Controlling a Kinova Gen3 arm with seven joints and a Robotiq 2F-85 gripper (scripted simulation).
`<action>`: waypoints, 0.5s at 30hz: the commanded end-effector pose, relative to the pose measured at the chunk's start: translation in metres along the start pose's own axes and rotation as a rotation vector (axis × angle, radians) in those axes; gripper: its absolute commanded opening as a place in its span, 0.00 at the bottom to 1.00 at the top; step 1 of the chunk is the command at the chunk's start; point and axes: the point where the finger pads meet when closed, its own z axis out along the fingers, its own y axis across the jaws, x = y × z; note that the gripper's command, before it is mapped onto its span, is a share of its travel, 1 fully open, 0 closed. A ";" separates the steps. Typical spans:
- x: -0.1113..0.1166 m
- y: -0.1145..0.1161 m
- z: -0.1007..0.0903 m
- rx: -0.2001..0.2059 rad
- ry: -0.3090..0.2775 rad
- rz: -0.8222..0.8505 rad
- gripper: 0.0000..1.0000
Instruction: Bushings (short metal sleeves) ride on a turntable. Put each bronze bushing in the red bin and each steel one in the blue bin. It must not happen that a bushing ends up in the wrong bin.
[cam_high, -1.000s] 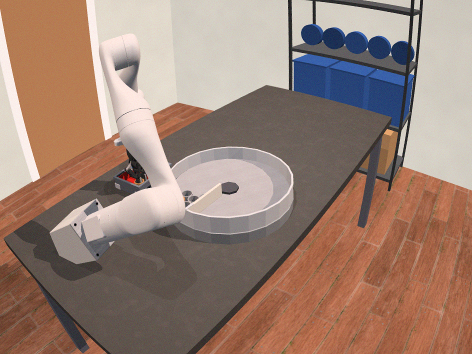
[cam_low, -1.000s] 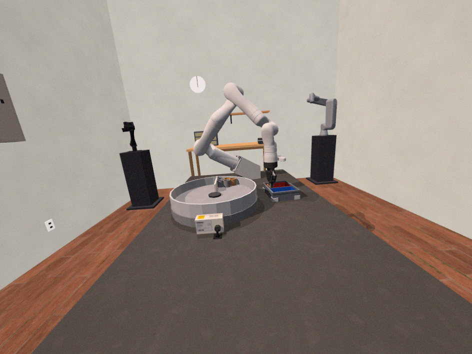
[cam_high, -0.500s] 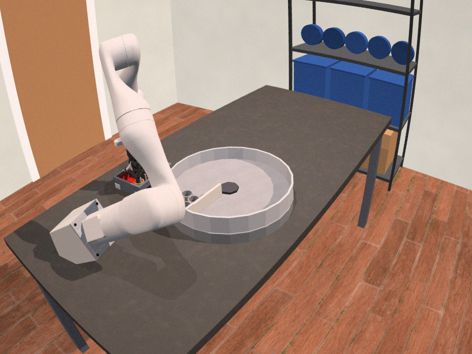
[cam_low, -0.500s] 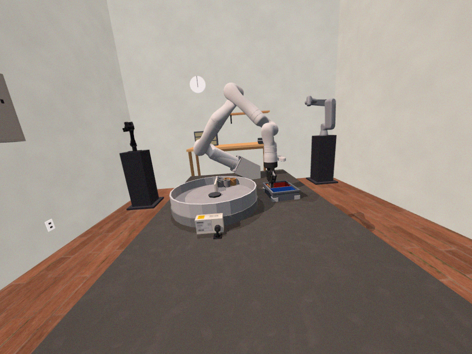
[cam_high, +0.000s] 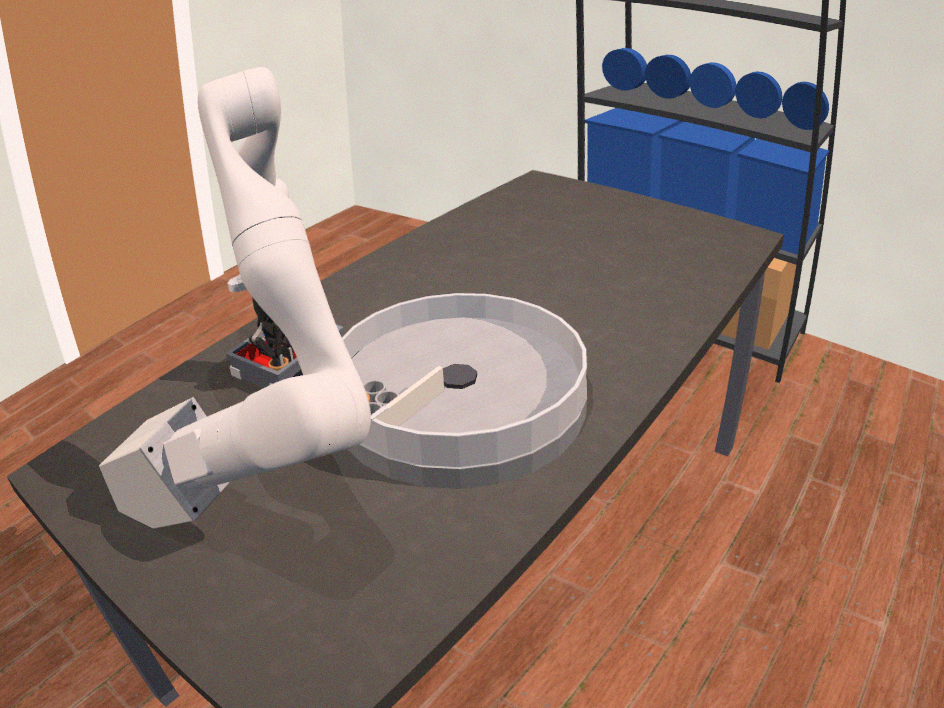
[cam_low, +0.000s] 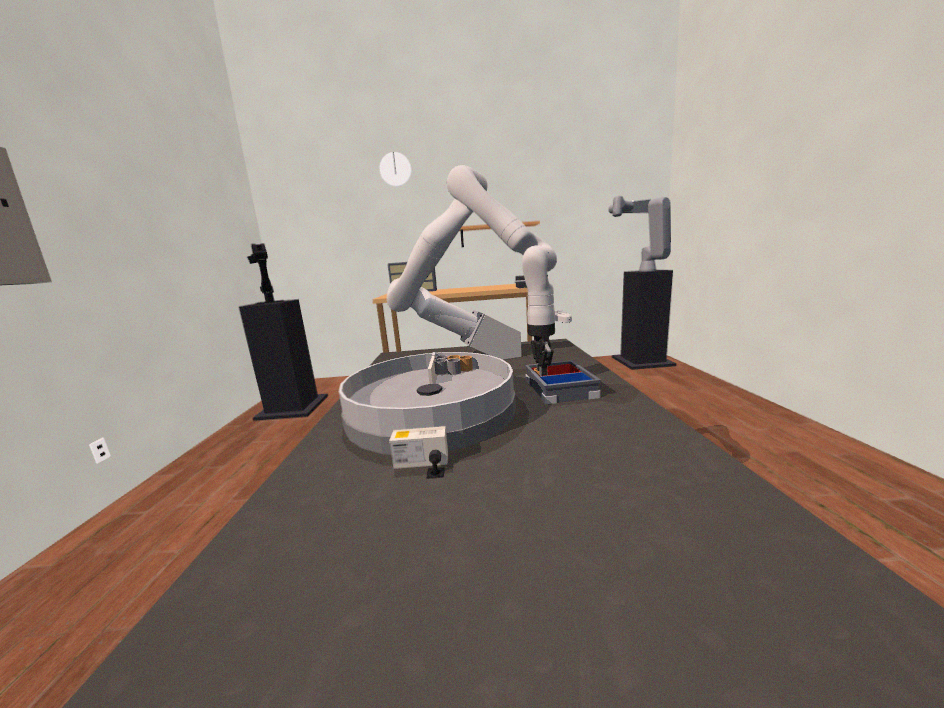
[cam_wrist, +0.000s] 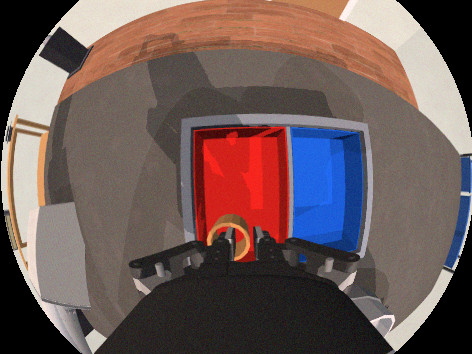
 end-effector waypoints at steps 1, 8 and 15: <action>0.000 0.000 -0.001 -0.001 0.002 0.000 0.19; 0.001 -0.001 -0.005 -0.001 0.001 0.000 0.19; 0.001 -0.001 -0.005 -0.001 0.001 0.000 0.19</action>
